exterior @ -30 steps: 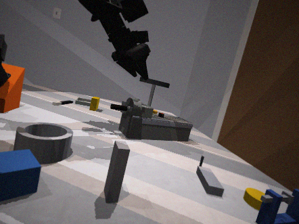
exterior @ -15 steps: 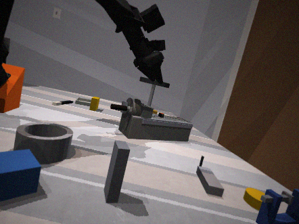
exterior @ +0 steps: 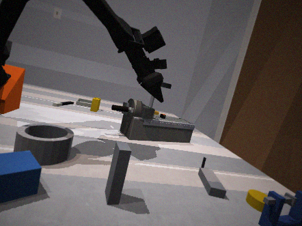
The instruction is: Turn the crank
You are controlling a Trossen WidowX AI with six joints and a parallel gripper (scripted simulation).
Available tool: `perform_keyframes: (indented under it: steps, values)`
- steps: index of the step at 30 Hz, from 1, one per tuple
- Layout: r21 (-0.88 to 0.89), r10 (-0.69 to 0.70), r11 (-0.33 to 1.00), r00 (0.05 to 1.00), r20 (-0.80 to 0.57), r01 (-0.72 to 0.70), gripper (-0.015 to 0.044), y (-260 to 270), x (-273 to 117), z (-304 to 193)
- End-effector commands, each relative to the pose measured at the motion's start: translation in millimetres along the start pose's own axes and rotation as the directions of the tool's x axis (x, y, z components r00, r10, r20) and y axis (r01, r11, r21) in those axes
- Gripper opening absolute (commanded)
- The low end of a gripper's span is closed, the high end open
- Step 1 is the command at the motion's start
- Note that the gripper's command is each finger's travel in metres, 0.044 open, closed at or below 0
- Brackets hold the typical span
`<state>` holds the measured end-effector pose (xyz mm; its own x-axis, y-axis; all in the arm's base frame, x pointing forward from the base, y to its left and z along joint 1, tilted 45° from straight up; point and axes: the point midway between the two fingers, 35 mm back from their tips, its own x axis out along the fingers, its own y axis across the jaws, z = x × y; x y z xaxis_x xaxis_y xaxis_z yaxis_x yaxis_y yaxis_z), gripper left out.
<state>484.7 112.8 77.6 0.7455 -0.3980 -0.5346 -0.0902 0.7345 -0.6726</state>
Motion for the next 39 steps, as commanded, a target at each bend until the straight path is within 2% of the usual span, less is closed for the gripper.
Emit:
perform_keyframes:
  steps: [1, 17, 26, 39]
  values:
    - [-0.011, 0.012, 1.000, 1.000, 0.009, -0.012, 0.0440, 4.5, 1.5, -2.9]
    - [-0.010, 0.012, 1.000, 1.000, 0.009, -0.012, 0.0440, 4.6, 0.7, -2.1]
    - [-0.003, 0.008, 1.000, 1.000, 0.006, -0.008, 0.0440, 5.8, -41.4, 35.6]
    - [-0.109, 0.086, 0.990, 0.996, 0.006, -0.085, 0.0440, -32.6, -73.4, 8.3]
